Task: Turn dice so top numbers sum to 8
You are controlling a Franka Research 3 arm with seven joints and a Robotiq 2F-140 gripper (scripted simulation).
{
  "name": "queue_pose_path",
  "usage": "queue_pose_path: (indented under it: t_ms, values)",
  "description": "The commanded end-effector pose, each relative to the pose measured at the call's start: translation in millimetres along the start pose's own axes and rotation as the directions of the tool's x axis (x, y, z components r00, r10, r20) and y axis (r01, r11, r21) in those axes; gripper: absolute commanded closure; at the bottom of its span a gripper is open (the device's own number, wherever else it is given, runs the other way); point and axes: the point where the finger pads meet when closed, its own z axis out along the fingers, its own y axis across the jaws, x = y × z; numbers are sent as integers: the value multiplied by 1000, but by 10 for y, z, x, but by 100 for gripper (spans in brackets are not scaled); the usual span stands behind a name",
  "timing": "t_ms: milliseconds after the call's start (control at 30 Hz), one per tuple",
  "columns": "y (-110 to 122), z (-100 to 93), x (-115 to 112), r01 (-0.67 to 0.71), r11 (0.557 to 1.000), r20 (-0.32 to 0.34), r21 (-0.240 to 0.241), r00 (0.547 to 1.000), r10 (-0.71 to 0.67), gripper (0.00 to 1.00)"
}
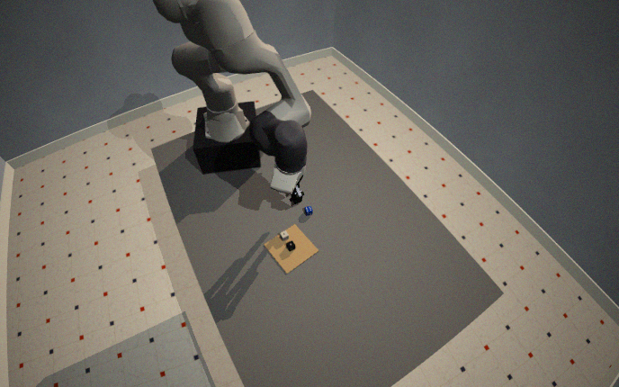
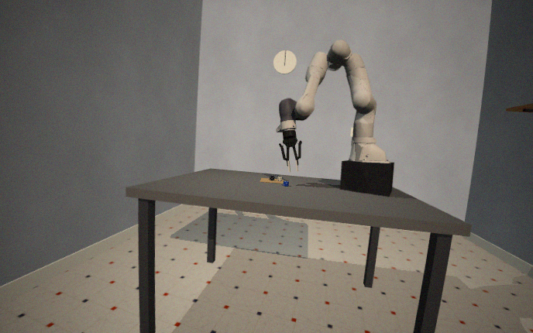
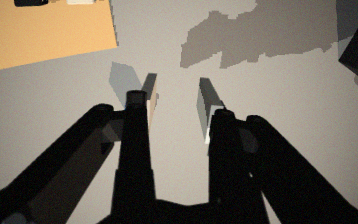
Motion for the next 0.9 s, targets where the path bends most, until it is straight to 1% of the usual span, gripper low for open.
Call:
queue_pose_path:
  t_ms: [0, 33, 67, 133, 167, 267, 367, 500, 533, 867]
  values:
    - [-85, -120, -131, -138, 988, -58, 68, 988, 142, 75]
    - [-116, -188, -232, -140, 985, -64, 99, 987, 147, 75]
    - [-132, -225, -292, -142, 983, -66, 116, 986, 150, 75]
    - [-153, -286, -397, -143, 979, -67, 144, 986, 154, 75]
    - [-157, -296, -415, -144, 978, -67, 148, 986, 155, 75]
    - [-179, -394, -603, -146, 970, -60, 193, 985, 161, 75]
    - [-183, -429, -675, -147, 967, -56, 208, 985, 162, 75]
    - [-183, -432, -681, -147, 967, -56, 209, 985, 162, 75]
    - [-183, -432, -681, -147, 967, -56, 209, 985, 162, 0]
    - [-184, -429, -679, -135, 969, -58, 209, 987, 150, 0]
